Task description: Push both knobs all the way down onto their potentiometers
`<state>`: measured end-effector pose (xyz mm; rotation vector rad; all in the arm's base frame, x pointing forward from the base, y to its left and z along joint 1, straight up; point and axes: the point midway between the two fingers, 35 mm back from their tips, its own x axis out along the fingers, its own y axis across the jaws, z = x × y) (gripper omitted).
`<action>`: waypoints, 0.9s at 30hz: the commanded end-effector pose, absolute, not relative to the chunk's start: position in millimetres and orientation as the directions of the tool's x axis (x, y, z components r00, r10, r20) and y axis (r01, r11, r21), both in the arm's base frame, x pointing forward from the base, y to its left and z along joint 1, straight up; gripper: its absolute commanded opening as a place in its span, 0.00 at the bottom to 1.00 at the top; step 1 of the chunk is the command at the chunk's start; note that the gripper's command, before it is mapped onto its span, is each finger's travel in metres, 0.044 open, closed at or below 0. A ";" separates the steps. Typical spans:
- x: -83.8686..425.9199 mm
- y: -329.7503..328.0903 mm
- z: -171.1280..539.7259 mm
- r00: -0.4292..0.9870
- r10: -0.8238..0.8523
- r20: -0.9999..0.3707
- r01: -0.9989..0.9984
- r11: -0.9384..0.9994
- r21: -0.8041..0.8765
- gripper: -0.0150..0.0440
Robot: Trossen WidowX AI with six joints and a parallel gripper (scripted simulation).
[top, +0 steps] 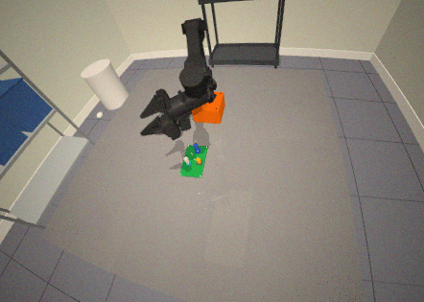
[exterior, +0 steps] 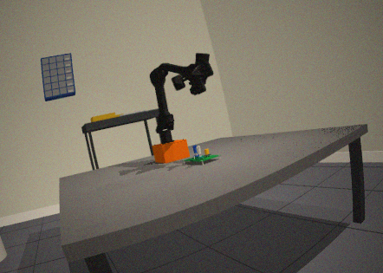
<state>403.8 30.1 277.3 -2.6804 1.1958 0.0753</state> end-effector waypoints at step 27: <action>412.7 28.9 199.9 0.709 -0.554 -0.436 -0.702 -0.501 -0.506 0.25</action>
